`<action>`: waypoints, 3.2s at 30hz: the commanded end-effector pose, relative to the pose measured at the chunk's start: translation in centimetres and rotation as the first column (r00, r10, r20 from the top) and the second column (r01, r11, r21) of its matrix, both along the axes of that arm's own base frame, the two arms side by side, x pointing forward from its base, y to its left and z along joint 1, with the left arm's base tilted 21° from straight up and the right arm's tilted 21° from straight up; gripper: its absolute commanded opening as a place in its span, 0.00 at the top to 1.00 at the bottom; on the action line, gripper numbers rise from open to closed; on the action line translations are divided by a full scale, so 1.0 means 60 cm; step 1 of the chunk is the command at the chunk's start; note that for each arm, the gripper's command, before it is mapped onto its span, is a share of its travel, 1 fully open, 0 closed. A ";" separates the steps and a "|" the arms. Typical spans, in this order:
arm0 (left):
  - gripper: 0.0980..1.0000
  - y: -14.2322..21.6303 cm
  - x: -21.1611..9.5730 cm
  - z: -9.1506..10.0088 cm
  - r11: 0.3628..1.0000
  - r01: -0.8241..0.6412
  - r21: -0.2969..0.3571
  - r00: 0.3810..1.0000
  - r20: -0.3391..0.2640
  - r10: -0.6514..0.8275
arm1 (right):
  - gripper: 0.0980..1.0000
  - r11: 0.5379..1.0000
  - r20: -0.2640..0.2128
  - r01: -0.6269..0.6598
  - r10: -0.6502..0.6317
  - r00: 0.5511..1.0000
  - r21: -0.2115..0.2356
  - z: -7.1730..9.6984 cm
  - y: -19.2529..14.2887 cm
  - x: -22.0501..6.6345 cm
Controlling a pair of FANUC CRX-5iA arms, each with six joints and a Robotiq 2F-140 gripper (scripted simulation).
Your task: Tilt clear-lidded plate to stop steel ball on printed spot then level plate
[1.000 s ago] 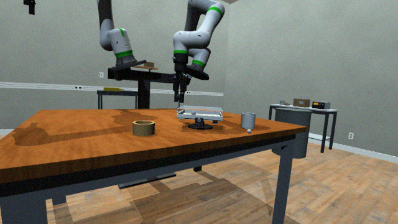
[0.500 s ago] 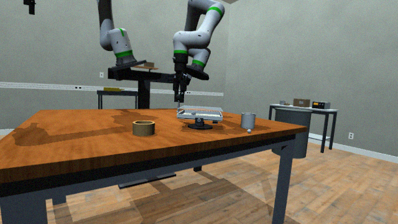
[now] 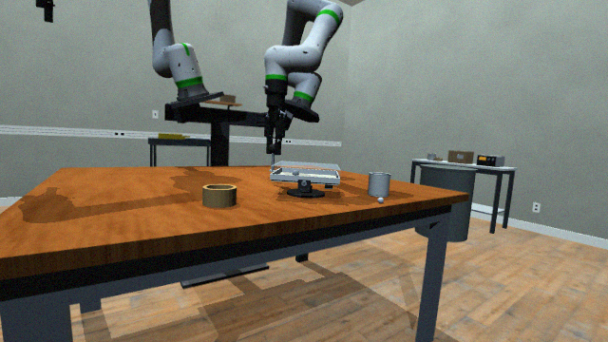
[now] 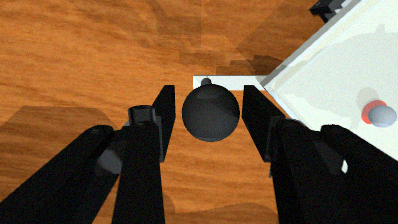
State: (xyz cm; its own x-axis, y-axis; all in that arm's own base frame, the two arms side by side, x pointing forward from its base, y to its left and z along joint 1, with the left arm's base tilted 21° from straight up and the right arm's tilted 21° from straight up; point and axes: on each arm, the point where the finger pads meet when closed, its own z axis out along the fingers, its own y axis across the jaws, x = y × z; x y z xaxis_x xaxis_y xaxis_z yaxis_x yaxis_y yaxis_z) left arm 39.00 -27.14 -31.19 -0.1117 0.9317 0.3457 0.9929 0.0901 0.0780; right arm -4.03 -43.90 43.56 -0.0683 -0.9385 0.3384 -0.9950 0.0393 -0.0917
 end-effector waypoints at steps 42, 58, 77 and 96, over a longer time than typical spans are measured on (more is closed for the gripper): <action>0.64 -0.032 -0.003 0.083 1.000 0.000 -0.001 1.000 0.001 0.000 | 0.00 1.000 0.000 0.000 0.000 1.000 -0.002 0.001 0.000 0.000; 0.00 -0.032 -0.003 0.083 1.000 0.000 -0.001 1.000 0.001 0.000 | 0.00 1.000 0.000 0.000 0.000 1.000 -0.002 0.001 0.000 0.000; 0.00 -0.032 -0.003 0.083 1.000 0.000 -0.001 1.000 0.001 0.000 | 0.00 1.000 0.000 0.000 0.000 1.000 -0.002 0.001 0.000 0.000; 0.00 -0.032 -0.003 0.083 1.000 0.000 -0.001 1.000 0.001 0.000 | 0.00 1.000 0.000 0.000 0.000 1.000 -0.002 0.001 0.000 0.000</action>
State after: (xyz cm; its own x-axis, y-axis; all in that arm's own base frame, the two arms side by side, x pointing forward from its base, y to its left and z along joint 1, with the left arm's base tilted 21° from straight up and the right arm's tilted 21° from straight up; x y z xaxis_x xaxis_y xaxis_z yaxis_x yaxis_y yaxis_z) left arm 38.78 -28.98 -26.28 -0.1117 0.9317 0.3457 0.9929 0.0901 0.0780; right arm -4.03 -43.90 43.56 -0.0683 -0.9385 0.3384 -0.9950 0.0393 -0.0917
